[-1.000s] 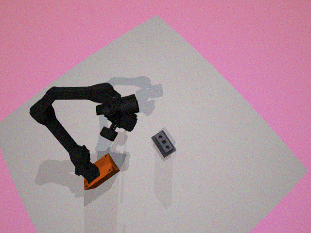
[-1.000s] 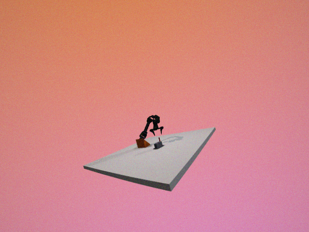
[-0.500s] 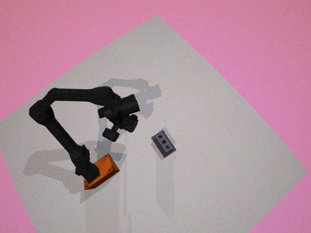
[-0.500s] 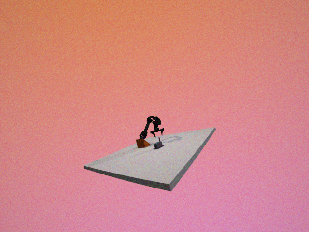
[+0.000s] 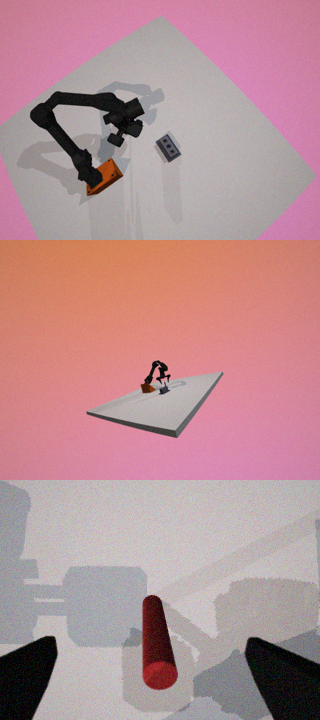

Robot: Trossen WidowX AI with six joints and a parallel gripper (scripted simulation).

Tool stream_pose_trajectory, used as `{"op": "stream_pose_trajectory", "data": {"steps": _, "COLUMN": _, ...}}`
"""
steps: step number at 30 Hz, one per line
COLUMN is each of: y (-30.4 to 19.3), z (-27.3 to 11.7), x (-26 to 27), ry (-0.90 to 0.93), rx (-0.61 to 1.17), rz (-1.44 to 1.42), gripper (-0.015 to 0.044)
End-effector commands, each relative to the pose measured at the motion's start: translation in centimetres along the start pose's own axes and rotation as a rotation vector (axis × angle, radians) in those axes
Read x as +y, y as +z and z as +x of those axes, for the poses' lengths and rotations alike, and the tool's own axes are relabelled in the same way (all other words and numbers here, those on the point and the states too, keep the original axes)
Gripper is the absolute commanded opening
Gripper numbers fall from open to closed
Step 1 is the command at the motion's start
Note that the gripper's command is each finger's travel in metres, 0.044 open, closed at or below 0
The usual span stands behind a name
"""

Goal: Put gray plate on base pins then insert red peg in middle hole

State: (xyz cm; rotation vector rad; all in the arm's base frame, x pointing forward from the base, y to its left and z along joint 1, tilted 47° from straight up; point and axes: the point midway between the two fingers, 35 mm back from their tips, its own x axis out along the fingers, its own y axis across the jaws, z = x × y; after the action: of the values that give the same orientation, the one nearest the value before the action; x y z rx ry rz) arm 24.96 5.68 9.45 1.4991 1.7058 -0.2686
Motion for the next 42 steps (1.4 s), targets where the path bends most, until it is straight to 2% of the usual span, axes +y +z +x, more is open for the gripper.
{"op": "stream_pose_trajectory", "data": {"steps": 1, "y": -0.1, "z": 0.7, "x": -0.1, "ry": 0.001, "rx": 0.006, "rz": 0.007, "gripper": 0.044}}
{"op": "stream_pose_trajectory", "data": {"steps": 12, "y": -0.3, "z": 2.1, "x": -0.2, "ry": 0.003, "rx": 0.009, "rz": 0.006, "gripper": 0.044}}
{"op": "stream_pose_trajectory", "data": {"steps": 27, "y": -0.3, "z": 2.1, "x": -0.2, "ry": 0.003, "rx": 0.009, "rz": 0.006, "gripper": 0.0046}}
{"op": "stream_pose_trajectory", "data": {"steps": 34, "y": -0.3, "z": 2.1, "x": -0.2, "ry": 0.003, "rx": 0.009, "rz": 0.006, "gripper": 0.0}}
{"op": "stream_pose_trajectory", "data": {"steps": 42, "y": -0.1, "z": 0.9, "x": 0.0, "ry": 0.001, "rx": 0.004, "rz": 0.007, "gripper": 0.0}}
